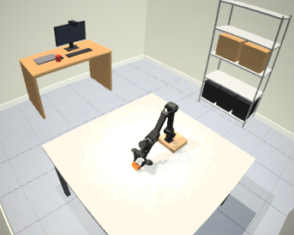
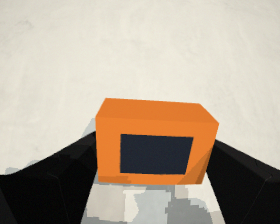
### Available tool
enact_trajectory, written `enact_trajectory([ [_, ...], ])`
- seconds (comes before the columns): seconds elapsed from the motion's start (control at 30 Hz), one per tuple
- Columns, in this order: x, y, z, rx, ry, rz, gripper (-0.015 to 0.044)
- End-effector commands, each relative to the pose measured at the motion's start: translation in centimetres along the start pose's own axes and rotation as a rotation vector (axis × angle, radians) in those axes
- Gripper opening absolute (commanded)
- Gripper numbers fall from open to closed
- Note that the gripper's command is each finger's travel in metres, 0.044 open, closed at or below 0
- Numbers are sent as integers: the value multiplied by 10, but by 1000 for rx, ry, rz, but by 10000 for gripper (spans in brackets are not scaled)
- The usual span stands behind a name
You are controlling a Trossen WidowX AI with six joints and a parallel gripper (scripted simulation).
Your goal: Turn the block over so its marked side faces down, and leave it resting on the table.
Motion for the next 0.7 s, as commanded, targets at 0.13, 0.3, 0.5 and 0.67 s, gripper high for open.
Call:
enact_trajectory([
  [0.13, -16, -11, 1, 2, -14, -92, 0],
  [0.3, -21, -15, 2, 2, -22, -161, 0],
  [0.5, -23, -21, 2, 2, -31, -244, 0],
  [0.67, -21, -25, 3, 1, -38, -312, 0],
])
Point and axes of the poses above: the point midway between the two fingers, 35 mm back from their tips, its own x axis back along the fingers, its own z axis across the jaws, y = z × x, the point moved 2 cm from there along x, back along the fingers, and after that the axes turned 6 degrees about x, right-handed, at the moved point
